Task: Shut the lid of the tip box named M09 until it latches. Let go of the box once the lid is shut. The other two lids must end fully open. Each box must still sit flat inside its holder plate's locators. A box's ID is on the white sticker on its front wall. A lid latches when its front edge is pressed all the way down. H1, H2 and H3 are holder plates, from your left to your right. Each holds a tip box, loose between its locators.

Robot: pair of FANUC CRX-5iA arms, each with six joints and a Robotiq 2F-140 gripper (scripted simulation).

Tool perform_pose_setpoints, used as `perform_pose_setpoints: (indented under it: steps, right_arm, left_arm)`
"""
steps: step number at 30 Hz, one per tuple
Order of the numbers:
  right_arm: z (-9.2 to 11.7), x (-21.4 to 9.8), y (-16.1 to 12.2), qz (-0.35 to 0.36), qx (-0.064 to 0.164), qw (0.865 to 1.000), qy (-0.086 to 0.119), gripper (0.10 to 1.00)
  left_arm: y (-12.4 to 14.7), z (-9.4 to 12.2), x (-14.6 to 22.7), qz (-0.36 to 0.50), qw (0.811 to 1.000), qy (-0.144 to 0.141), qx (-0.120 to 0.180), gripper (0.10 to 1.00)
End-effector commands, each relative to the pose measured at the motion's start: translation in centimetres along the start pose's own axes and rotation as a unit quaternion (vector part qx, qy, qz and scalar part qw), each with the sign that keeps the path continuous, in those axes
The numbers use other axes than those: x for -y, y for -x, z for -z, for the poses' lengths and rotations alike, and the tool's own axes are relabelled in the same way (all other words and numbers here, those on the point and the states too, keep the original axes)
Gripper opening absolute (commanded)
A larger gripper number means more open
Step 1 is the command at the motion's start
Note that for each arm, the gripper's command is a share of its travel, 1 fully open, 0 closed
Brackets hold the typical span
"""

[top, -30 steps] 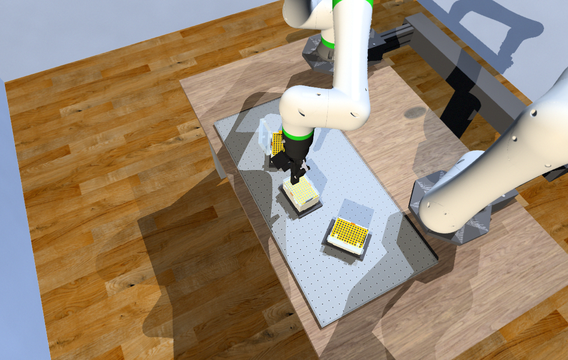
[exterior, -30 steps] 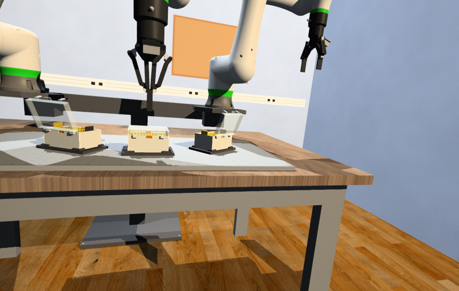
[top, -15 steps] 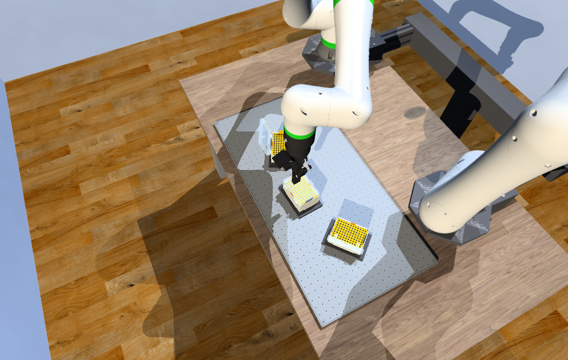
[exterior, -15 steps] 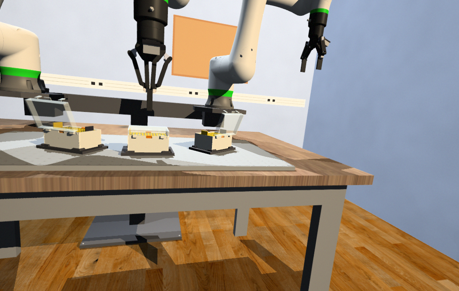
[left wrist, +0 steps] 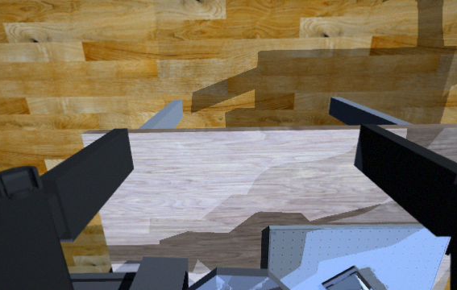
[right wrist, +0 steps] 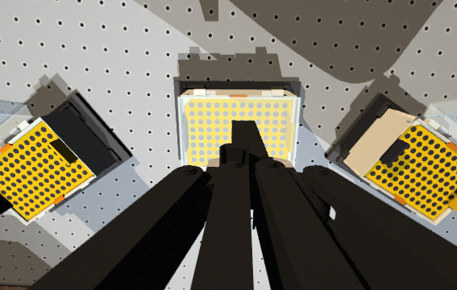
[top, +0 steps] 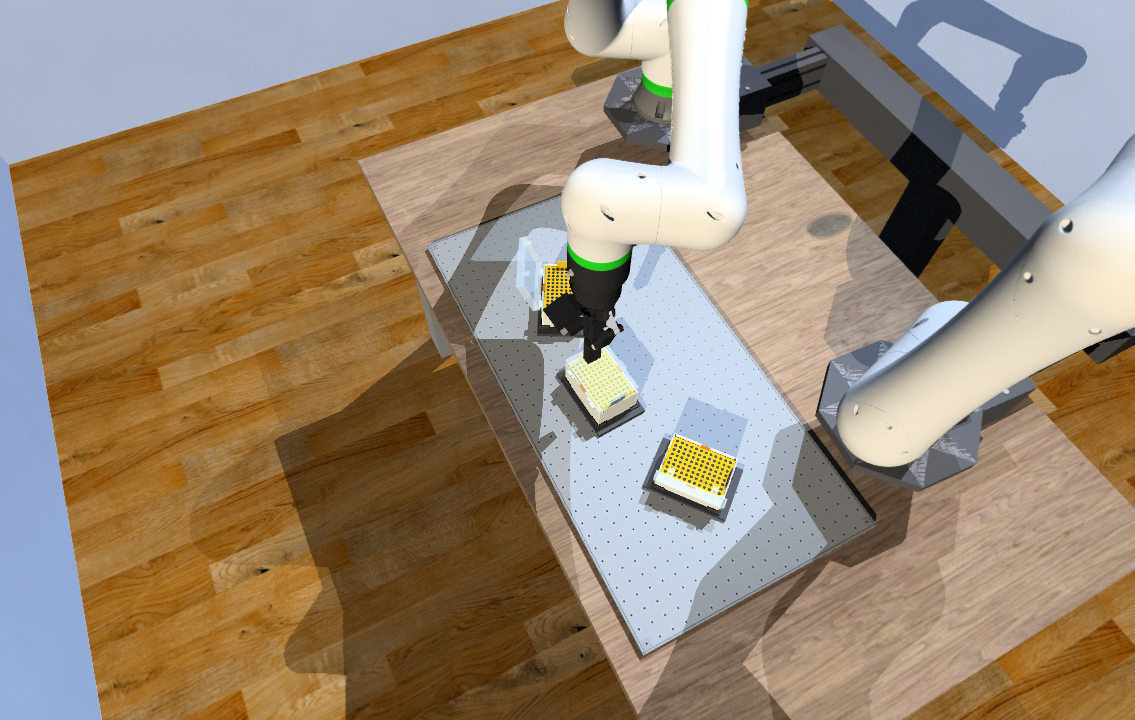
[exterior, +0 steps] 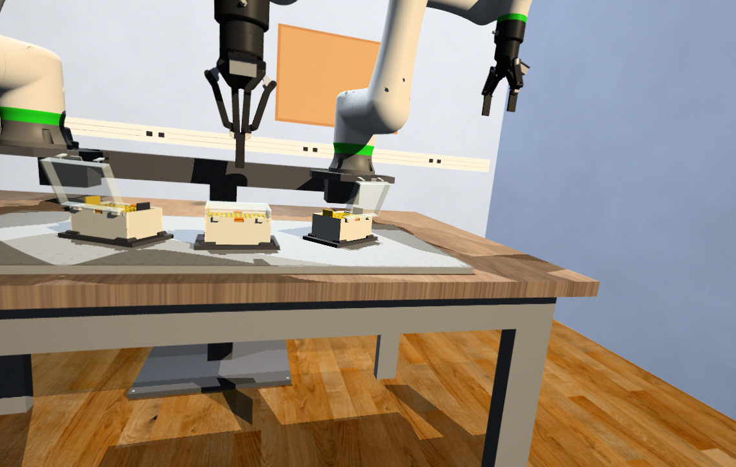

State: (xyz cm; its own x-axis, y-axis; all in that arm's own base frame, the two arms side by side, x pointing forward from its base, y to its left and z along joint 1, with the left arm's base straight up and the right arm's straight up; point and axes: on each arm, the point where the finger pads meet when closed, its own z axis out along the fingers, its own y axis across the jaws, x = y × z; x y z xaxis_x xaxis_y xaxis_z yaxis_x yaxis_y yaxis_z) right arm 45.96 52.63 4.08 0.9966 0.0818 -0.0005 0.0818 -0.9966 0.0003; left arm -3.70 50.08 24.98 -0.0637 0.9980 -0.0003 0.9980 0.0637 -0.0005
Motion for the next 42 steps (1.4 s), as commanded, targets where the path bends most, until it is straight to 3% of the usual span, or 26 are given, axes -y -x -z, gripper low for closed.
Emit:
perform_pose_setpoints:
  steps: [1, 22, 42]
  right_arm:
    - [0.4, 0.0, -0.1, 0.0, -0.001, 1.0, -0.001, 0.099]
    - [3.9, 0.0, -0.1, 0.0, -0.001, 1.0, -0.001, 0.099]
    - [3.9, 0.0, -0.1, 0.0, -0.001, 1.0, -0.001, 0.099]
  left_arm:
    - [0.0, 0.1, 0.0, 0.0, 1.0, 0.0, -0.001, 1.0]
    - [0.0, 0.1, 0.0, 0.0, 1.0, 0.0, -0.001, 1.0]
    - [0.0, 0.1, 0.0, 0.0, 1.0, 0.0, -0.001, 1.0]
